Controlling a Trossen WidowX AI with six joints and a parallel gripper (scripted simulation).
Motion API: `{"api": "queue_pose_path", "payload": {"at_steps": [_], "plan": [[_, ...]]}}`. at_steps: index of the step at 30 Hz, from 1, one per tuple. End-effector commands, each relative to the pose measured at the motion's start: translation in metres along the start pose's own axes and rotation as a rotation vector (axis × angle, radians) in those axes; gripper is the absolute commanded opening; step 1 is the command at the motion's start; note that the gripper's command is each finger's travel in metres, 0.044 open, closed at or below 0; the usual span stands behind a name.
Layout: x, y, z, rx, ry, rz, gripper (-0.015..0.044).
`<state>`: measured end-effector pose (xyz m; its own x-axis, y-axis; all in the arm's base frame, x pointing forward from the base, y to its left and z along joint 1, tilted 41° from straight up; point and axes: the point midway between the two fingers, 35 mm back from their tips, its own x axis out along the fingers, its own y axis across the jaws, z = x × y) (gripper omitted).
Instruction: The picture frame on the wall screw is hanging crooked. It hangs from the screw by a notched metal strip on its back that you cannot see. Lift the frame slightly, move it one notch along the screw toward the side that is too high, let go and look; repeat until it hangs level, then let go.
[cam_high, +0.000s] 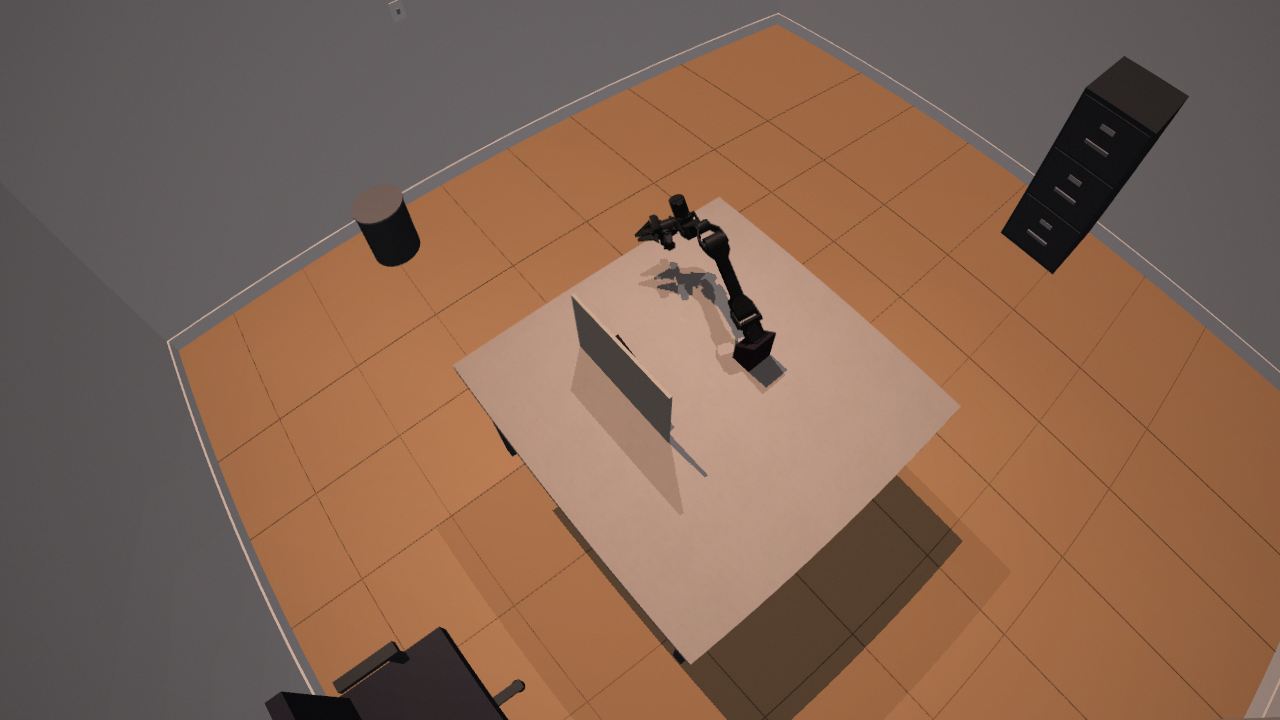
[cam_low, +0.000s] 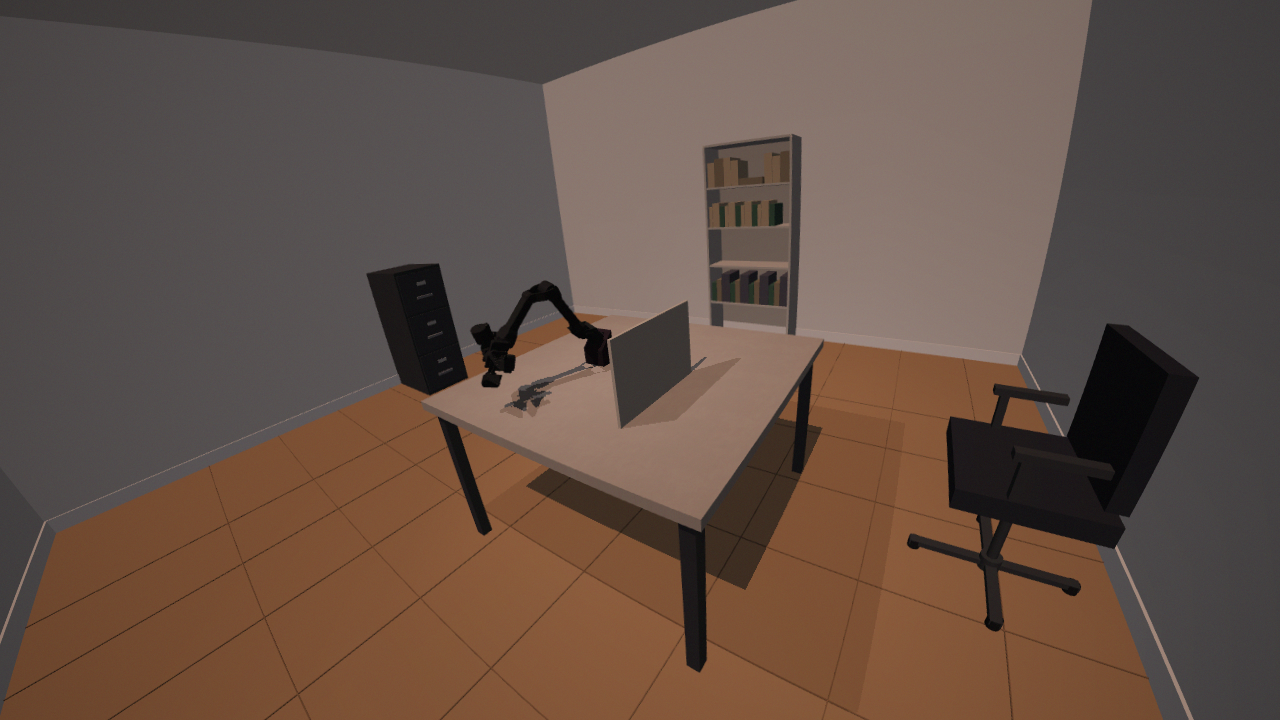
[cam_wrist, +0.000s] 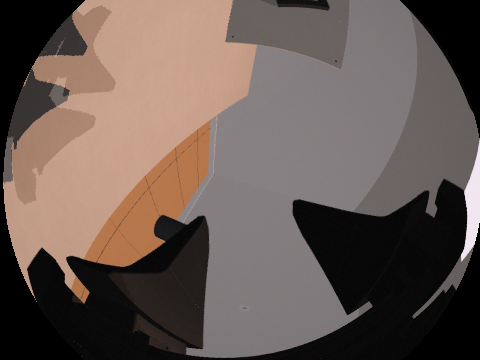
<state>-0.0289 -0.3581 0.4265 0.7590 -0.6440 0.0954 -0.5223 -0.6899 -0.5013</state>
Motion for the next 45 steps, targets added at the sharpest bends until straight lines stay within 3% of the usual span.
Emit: {"api": "queue_pose_path", "payload": {"at_steps": [1,8,18,25,32,45], "plan": [[0.021,-0.052,0.036,0.449,-0.034,-0.049,0.0260],[0.029,-0.126,0.101,1.109,-0.145,-0.086,0.0260],[0.003,-0.187,0.201,1.970,-0.347,0.008,0.0260],[-0.026,-0.204,0.273,2.520,-0.498,0.204,0.0260],[-0.054,-0.202,0.345,3.027,-0.599,0.546,0.0260],[-0.057,-0.201,0.355,3.090,-0.605,0.605,0.0260]]}}
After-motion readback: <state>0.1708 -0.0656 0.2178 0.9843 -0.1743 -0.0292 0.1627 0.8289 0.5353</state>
